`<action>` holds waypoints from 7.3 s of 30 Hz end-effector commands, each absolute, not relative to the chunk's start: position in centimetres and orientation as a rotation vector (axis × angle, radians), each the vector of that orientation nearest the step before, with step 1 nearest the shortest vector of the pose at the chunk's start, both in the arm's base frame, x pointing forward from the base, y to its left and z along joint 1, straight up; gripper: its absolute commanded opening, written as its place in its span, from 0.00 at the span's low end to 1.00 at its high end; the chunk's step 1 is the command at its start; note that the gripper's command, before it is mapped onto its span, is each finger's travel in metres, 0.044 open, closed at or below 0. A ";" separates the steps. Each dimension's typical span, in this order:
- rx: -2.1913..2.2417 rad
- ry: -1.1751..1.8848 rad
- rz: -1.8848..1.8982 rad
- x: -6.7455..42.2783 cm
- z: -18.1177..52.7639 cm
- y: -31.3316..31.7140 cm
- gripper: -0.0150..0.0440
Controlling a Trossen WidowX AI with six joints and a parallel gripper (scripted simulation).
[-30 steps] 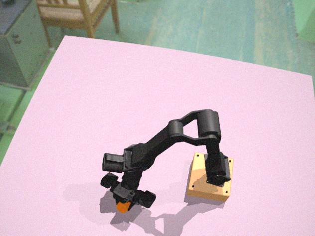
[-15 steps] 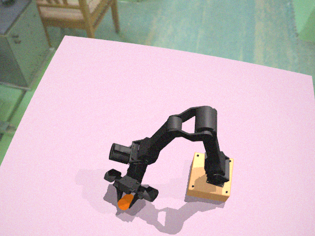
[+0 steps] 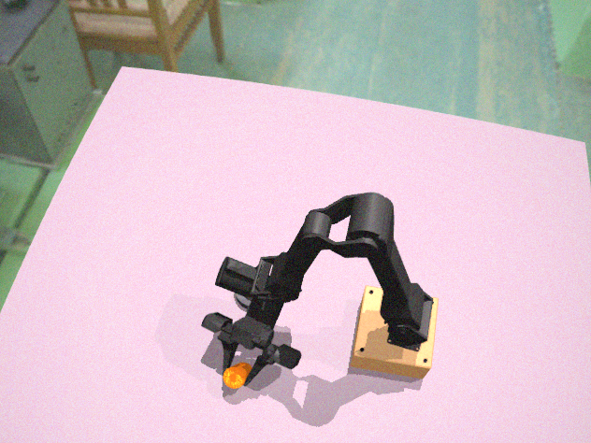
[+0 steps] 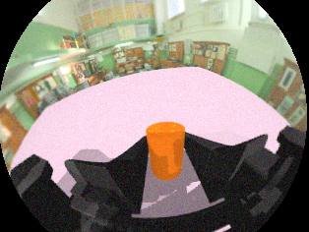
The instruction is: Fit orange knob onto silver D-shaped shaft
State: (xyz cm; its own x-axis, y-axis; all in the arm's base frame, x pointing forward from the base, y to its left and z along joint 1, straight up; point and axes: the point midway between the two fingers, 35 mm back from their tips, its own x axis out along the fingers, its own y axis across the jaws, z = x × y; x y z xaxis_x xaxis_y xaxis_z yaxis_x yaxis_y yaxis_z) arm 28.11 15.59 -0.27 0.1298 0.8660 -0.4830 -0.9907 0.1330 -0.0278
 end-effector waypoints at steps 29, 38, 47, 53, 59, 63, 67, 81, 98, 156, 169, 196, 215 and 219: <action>-0.184 0.168 1.429 27.7 -1.1 13.9 0.69; -0.184 0.168 1.429 27.7 -1.1 13.9 0.69; -0.184 0.168 1.429 27.7 -1.1 13.9 0.69; -0.184 0.168 1.429 27.7 -1.1 13.9 0.78; -0.184 0.168 1.429 27.7 -1.1 13.9 1.00; -0.184 0.168 1.429 27.7 -1.1 13.9 1.00; -0.184 0.168 1.429 27.7 -1.1 13.9 1.00; -0.189 0.167 1.428 27.6 7.0 13.9 1.00; -1.055 1.207 1.128 28.1 9.2 16.2 1.00; -0.694 1.420 0.699 28.0 5.0 16.0 1.00; -0.694 1.420 0.699 28.1 3.7 16.0 1.00; -0.694 1.420 0.699 28.2 -0.6 16.2 1.00; -0.694 1.420 0.699 28.2 -1.8 16.1 0.56; -0.694 1.420 0.699 28.2 -1.8 16.1 0.48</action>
State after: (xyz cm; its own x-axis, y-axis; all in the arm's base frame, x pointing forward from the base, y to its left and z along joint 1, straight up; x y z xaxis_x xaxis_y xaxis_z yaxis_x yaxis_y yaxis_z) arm 28.15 16.18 -1.76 0.0282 0.0202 -0.9994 -0.7831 0.6218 -0.0095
